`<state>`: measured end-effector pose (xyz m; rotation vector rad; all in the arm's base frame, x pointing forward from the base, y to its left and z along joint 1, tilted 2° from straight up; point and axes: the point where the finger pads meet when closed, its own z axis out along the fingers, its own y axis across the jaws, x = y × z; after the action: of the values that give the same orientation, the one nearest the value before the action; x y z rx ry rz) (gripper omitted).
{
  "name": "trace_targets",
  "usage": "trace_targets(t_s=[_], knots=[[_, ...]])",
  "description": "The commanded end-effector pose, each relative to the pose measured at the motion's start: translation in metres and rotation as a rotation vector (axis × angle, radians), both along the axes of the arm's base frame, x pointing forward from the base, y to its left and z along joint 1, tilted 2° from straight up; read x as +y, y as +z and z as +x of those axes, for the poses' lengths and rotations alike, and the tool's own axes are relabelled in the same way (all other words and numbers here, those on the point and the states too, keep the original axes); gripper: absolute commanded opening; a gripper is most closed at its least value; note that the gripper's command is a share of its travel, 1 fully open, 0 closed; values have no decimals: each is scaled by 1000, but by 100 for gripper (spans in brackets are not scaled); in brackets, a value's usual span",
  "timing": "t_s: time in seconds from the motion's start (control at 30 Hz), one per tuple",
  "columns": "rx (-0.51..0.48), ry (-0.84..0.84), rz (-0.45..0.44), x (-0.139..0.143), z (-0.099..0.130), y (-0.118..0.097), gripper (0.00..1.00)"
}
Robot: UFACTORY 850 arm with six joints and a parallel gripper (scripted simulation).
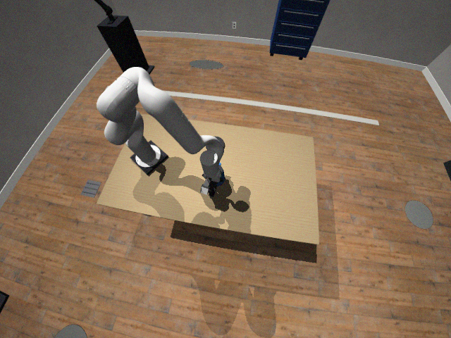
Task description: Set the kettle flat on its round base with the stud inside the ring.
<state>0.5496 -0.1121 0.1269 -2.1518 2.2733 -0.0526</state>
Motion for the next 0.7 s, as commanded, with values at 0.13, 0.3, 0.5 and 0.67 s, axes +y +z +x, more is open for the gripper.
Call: trace_targets(t_s=[0.13, 0.3, 0.5, 0.67], knots=[[-2, 0, 0, 0, 1, 1, 0], [-2, 0, 0, 0, 1, 3, 0], [-2, 0, 0, 0, 1, 9, 0], [-2, 0, 0, 0, 0, 17, 0]])
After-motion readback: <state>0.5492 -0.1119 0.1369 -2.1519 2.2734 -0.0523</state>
